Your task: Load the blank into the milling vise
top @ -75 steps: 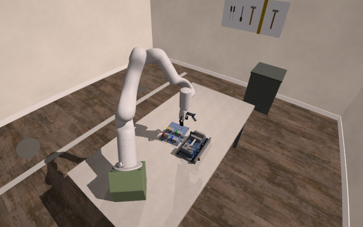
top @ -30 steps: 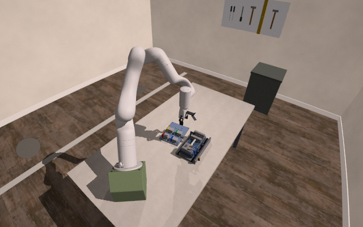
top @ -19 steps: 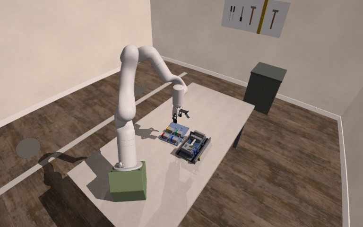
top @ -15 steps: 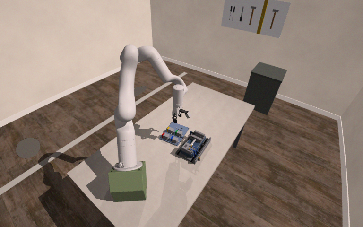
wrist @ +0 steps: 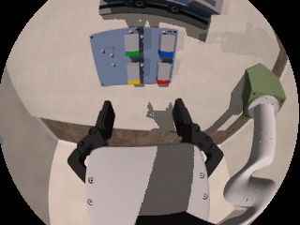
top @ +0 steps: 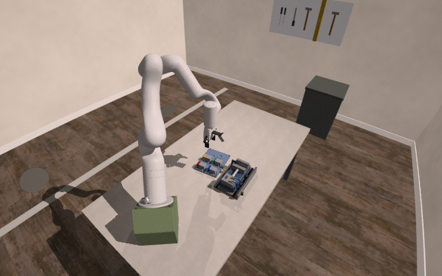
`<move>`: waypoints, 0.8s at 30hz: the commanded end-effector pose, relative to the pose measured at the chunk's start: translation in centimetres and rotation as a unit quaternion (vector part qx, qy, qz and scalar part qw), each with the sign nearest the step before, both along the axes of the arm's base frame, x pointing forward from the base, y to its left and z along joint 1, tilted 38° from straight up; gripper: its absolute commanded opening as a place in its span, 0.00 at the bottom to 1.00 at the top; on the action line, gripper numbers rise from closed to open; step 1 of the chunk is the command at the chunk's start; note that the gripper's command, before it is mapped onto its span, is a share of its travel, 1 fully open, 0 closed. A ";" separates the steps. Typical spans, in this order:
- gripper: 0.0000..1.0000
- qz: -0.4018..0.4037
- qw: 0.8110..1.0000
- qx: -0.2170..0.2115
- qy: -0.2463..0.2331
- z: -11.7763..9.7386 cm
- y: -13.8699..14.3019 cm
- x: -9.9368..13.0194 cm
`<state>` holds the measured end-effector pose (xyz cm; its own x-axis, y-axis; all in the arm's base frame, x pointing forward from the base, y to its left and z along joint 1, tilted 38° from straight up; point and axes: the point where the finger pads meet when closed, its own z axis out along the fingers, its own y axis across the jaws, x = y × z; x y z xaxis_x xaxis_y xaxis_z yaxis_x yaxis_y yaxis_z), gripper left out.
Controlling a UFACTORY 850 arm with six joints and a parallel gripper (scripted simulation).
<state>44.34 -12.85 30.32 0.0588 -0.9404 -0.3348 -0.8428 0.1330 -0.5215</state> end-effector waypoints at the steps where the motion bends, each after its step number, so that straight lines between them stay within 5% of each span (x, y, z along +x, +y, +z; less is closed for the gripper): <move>1: 1.00 0.000 1.000 0.000 0.000 0.1 0.0 0.0; 24: 1.00 0.000 1.000 0.000 0.000 -0.3 -1.2 0.2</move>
